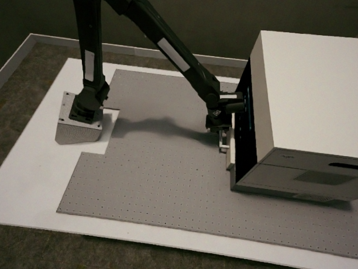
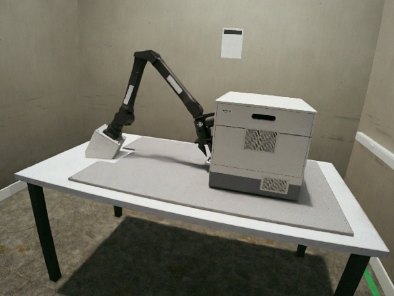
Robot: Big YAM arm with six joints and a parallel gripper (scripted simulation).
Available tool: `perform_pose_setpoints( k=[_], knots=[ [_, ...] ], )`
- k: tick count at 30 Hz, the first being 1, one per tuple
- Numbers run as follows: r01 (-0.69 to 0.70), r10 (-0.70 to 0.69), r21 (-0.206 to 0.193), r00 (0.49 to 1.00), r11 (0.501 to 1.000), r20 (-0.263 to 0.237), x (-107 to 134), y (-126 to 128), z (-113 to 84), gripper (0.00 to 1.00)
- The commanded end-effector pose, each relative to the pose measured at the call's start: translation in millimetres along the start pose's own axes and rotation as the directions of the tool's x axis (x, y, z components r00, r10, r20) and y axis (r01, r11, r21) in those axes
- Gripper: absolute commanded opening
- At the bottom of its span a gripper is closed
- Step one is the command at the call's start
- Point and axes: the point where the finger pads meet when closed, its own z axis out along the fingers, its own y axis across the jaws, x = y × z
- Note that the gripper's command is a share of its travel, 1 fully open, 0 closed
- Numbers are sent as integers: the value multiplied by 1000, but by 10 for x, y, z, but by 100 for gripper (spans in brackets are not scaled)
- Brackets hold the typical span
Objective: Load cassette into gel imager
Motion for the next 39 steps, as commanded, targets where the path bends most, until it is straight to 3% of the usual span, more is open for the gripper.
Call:
perform_pose_setpoints(
  k=[1, 4, 18, 21, 23, 35, 37, 39],
  knots=[
    [2, -2, 3, 1000, 1000, -9, 60, 1, -140, 31],
    [0, 0, -9, 1000, 1000, -7, 56, 36, -103, 31],
    [3, -3, 2, 1000, 1000, -8, 55, 14, -337, 31],
    [-1, 1, -13, 1000, 1000, -7, 54, 58, -285, 31],
    [3, -2, 2, 1000, 1000, -9, 56, 17, -376, 31],
    [3, -3, 2, 1000, 1000, -8, 53, 28, -534, 31],
    [3, -3, 2, 1000, 1000, -8, 53, 28, -534, 31],
    [-3, 3, -29, 1000, 1000, -6, 57, 112, -410, 31]
  ],
)
